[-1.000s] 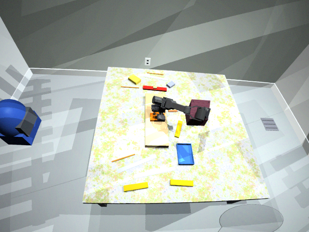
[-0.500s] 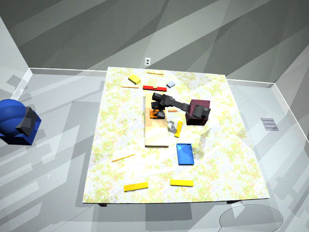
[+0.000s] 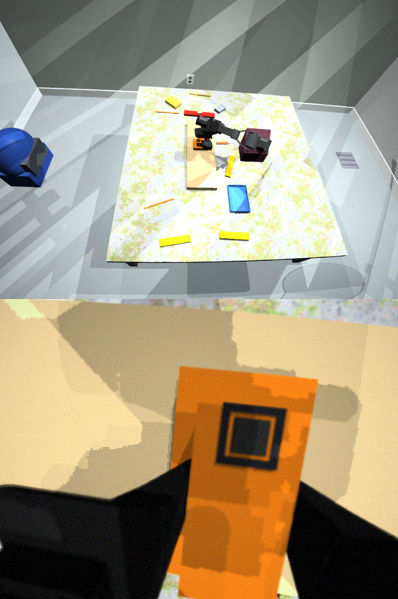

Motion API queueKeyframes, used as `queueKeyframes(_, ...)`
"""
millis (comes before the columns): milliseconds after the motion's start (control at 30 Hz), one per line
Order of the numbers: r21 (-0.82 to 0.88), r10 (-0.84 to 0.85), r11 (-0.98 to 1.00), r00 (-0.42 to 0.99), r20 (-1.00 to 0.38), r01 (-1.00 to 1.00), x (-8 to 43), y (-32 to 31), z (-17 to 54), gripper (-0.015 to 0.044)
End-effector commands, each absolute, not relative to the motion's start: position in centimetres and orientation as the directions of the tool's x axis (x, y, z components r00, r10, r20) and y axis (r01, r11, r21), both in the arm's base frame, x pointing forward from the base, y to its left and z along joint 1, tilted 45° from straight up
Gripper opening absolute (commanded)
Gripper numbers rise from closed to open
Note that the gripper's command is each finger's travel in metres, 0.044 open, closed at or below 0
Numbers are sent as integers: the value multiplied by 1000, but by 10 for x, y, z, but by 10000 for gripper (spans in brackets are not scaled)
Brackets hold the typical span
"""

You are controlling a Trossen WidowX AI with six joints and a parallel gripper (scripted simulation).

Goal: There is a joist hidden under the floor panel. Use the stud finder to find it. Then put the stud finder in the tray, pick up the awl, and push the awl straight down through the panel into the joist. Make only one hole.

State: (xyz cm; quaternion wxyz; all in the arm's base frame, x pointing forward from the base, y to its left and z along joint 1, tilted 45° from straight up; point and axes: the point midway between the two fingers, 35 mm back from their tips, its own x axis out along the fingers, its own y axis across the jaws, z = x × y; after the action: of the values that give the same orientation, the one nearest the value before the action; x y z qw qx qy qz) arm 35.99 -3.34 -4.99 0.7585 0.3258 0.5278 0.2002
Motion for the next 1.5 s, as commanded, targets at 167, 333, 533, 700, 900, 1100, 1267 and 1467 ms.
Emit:
queueKeyframes(167,701,642,711,362,-676,47,358,-46,-63,0)
queueKeyframes(333,701,642,712,362,-676,47,358,-52,-69,0)
queueKeyframes(533,701,642,712,362,-676,47,358,-60,-76,0)
queueKeyframes(700,700,641,712,362,-677,47,357,-66,-82,0)
queueKeyframes(900,700,641,713,362,-677,47,357,-73,-89,0)
queueKeyframes(1100,700,641,713,362,-677,47,356,-80,-96,0)
queueKeyframes(1267,699,640,713,362,-677,47,356,-86,-101,0)
queueKeyframes(1467,699,640,714,362,-678,47,355,-93,-108,0)
